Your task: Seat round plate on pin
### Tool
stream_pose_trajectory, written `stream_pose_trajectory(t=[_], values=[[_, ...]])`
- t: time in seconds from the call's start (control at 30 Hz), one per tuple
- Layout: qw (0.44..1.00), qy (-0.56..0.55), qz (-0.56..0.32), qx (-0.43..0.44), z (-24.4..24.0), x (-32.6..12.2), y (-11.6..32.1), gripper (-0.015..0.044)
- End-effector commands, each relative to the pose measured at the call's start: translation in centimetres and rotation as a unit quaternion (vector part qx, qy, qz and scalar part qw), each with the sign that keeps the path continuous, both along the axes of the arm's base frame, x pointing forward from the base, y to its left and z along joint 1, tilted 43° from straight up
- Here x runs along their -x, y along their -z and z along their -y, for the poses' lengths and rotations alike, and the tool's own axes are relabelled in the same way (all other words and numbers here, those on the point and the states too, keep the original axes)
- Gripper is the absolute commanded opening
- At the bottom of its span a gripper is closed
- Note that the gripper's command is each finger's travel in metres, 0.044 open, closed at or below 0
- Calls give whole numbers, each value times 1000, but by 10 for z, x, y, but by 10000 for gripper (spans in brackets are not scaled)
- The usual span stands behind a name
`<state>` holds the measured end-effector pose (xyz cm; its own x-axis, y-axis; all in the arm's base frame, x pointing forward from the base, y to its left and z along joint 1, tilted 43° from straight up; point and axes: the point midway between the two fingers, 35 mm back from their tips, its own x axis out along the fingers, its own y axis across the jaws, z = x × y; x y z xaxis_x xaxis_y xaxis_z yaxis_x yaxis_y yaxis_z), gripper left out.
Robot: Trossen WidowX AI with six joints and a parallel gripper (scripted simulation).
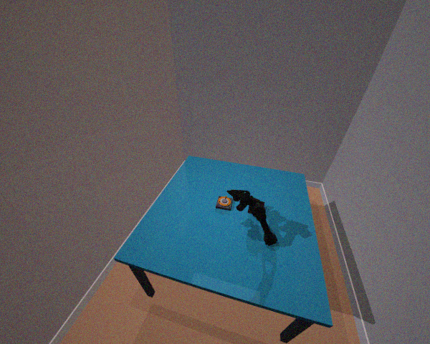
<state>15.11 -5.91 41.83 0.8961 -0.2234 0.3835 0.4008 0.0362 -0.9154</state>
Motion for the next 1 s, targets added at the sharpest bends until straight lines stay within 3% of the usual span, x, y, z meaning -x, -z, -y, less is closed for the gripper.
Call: stream_pose_trajectory(t=[0.0, 0.23, 0.47, 0.6, 0.77, 0.83, 0.97], values=[[1000, -1, -3, -6, 2, -1, 1, 374], [970, -22, -120, -212, 64, -53, 53, 190], [922, -34, -212, -323, 97, -92, 107, 6], [884, -35, -258, -389, 105, -105, 137, 0], [777, -30, -355, -519, 111, -124, 204, 0], [759, -29, -368, -536, 111, -126, 213, 0], [651, -14, -441, -618, 101, -132, 265, 0]])
